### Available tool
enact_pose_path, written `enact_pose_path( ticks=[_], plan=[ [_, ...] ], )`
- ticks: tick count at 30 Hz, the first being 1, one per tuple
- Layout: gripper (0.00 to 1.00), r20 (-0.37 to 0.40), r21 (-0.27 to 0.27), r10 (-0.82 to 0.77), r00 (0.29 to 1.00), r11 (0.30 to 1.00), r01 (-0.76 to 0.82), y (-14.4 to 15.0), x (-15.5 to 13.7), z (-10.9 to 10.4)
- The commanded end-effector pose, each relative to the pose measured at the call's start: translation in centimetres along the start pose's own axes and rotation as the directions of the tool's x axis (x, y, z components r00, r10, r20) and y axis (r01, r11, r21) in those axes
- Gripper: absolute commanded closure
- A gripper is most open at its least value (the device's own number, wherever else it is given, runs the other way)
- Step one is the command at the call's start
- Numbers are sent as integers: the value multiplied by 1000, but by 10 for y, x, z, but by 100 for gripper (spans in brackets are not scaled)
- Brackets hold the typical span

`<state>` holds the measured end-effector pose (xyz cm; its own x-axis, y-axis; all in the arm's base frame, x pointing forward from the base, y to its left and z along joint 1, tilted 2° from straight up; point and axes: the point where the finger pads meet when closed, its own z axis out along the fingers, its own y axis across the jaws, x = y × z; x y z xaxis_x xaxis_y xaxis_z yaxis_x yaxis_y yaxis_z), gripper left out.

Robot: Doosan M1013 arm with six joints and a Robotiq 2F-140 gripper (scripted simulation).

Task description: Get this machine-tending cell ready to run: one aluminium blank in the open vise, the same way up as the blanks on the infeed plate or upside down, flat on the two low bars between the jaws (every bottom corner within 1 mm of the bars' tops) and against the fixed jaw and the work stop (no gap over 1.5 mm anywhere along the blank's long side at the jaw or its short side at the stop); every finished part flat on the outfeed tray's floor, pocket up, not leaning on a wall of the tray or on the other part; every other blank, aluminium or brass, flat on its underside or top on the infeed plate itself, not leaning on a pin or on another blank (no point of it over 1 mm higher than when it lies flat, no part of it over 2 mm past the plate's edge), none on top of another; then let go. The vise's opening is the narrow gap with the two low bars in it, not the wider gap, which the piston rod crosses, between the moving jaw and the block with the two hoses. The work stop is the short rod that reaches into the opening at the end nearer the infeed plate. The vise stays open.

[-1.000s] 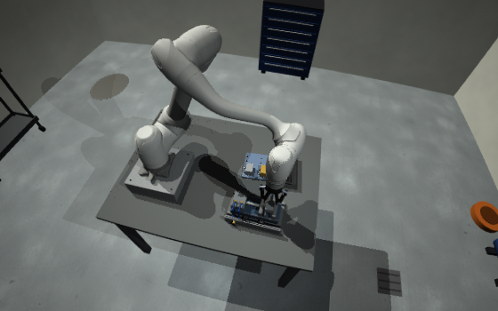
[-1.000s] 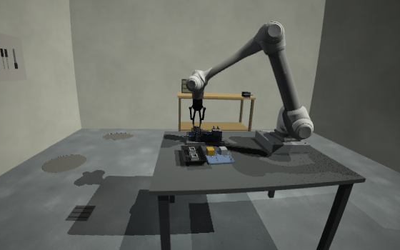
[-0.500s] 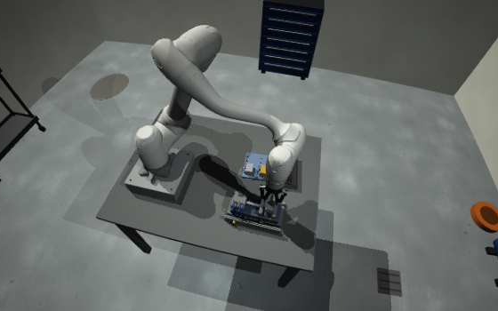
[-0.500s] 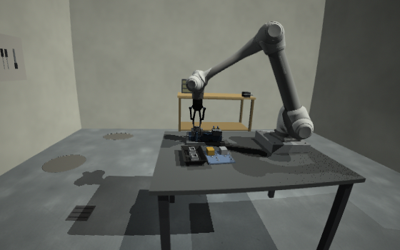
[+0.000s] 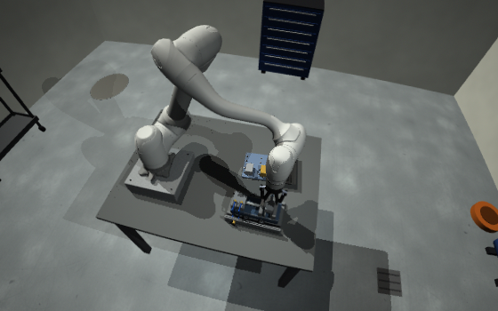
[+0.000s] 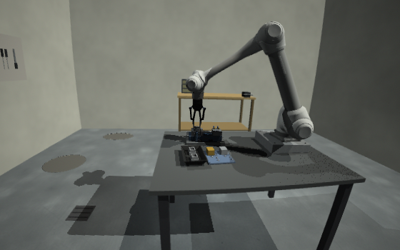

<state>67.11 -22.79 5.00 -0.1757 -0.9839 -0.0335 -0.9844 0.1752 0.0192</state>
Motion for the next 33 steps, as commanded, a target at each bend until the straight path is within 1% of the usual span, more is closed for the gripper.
enact_pose_path(
  ticks=[1, 26, 27, 33],
  plan=[
    [100, -2, -2, 0, 1000, 1000, 0, 0, 0, 2],
    [100, -2, -2, 0, 1000, 1000, 0, 0, 0, 2],
    [60, -2, -2, 0, 1000, 1000, 0, 0, 0, 2],
    [60, -2, -2, 0, 1000, 1000, 0, 0, 0, 2]
  ],
)
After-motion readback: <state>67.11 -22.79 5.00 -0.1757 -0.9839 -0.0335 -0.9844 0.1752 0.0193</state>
